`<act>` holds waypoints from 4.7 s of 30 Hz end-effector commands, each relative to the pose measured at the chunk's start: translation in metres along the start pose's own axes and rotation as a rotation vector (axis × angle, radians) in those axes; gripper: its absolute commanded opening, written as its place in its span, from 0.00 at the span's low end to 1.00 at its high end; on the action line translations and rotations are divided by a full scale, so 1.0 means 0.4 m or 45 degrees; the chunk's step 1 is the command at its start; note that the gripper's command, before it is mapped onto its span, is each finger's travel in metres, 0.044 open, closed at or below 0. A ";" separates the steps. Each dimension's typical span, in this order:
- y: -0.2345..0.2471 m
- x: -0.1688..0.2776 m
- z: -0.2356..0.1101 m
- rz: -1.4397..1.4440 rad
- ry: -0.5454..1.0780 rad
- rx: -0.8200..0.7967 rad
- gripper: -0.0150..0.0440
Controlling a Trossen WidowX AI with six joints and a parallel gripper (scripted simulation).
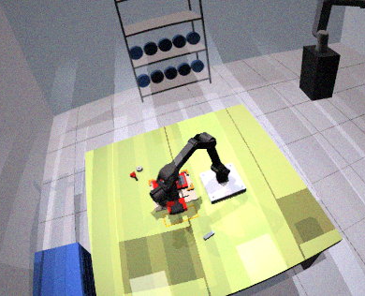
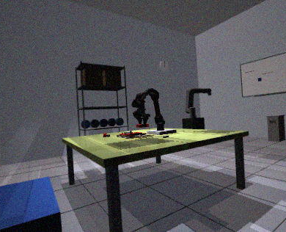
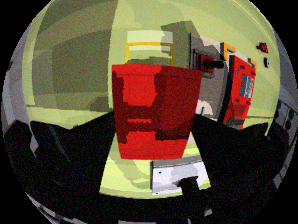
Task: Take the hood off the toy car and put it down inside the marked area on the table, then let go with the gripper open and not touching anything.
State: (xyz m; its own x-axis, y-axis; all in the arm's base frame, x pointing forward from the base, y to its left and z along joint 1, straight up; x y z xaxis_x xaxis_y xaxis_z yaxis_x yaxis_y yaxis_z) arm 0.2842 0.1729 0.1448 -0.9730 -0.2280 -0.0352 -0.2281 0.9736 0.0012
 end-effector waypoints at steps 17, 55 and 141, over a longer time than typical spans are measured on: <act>0.001 -0.001 0.047 0.004 0.005 0.001 0.25; 0.001 0.001 0.131 0.004 0.006 0.001 0.25; 0.001 -0.001 0.104 0.001 0.005 -0.002 1.00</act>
State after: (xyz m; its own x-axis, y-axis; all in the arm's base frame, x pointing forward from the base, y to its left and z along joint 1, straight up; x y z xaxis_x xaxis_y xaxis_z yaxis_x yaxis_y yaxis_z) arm 0.2822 0.1714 0.0743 -0.9738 -0.2274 -0.0011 -0.2274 0.9737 -0.0102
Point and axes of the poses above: the point midway between the two fingers, 35 mm back from their tips, its own z axis out along the fingers, its own y axis across the jaws, x = y × z, the point moved 3 cm from there along -z, back along the fingers, and after that the axes turned 8 degrees about -z, right-handed, at the moved point
